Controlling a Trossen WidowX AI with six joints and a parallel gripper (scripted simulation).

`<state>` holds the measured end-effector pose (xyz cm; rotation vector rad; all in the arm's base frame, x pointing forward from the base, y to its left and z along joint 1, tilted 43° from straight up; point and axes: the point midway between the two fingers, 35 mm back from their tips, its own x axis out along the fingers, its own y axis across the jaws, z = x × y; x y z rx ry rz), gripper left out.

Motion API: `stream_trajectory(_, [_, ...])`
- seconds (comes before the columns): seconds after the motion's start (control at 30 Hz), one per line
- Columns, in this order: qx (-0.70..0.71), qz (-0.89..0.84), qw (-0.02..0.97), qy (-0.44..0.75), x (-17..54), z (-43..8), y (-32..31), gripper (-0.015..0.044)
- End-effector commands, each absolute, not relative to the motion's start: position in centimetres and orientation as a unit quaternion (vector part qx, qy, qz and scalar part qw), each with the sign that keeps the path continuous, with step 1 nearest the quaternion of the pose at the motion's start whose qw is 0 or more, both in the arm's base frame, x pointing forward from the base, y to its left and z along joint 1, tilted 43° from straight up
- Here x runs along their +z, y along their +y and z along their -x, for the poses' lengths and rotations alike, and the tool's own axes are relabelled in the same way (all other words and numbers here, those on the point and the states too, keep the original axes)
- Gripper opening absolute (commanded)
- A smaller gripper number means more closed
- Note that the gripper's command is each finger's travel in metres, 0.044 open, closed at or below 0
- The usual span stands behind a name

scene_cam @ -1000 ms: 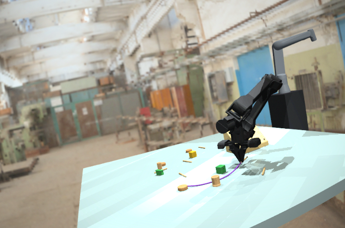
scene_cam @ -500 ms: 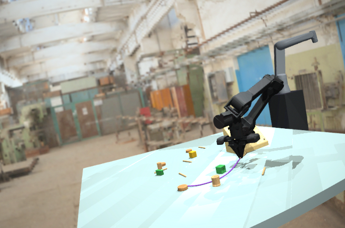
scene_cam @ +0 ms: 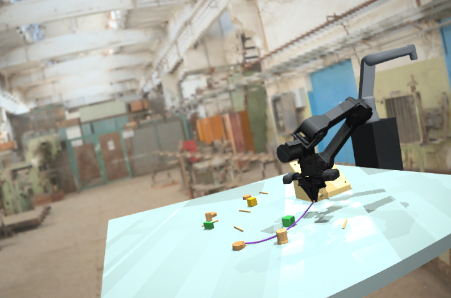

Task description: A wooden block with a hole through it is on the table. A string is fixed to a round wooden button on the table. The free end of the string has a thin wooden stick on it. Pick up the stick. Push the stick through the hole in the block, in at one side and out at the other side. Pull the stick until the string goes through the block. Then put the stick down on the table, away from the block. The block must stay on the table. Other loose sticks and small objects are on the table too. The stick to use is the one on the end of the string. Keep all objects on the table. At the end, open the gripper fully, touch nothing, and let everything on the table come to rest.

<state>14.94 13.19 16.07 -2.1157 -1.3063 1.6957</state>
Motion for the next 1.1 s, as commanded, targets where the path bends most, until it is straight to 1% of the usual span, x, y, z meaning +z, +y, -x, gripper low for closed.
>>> stream_trajectory(0.0, [0.562, 0.702, 0.066, -0.433, 16.0, -15.0, 13.2, 0.0])
stream_trajectory(1.07, [0.629, 0.644, 0.02, -0.435, 18.3, -17.5, 11.8, 0.0])
